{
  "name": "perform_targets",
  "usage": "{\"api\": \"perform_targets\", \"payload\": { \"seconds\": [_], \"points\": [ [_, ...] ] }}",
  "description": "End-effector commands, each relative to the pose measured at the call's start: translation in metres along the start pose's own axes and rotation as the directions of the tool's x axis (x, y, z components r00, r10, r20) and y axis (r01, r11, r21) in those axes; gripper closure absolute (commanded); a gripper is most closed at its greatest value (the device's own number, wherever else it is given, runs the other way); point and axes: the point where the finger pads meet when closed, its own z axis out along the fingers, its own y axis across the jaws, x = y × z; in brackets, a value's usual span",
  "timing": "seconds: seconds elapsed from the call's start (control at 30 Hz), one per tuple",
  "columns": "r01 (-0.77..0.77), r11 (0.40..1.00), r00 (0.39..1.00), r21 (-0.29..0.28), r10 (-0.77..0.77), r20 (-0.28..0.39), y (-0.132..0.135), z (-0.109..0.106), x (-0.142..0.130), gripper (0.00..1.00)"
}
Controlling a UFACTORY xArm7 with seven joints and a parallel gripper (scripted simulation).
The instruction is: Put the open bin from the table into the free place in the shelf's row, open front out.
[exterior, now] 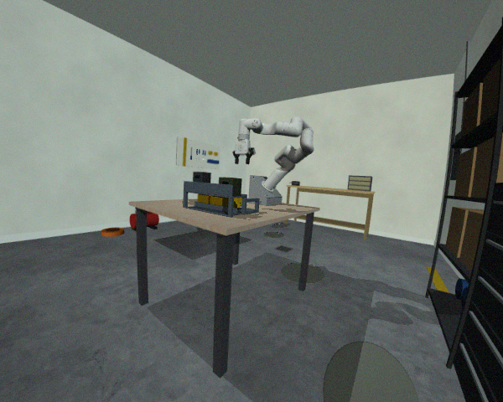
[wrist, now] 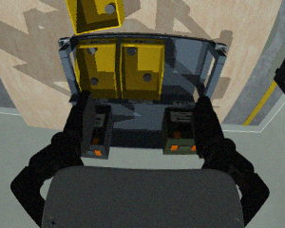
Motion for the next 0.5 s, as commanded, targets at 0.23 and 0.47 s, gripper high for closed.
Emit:
{"api": "perform_targets", "payload": {
  "seconds": [0.23, 0.47],
  "points": [
    [-0.03, 0.999, 1.0, -0.013, 0.03, 0.002, -0.0006, -0.002, -0.0003, 0.0],
    [-0.03, 0.999, 1.0, -0.013, 0.03, 0.002, -0.0006, -0.002, -0.0003, 0.0]
  ]
}}
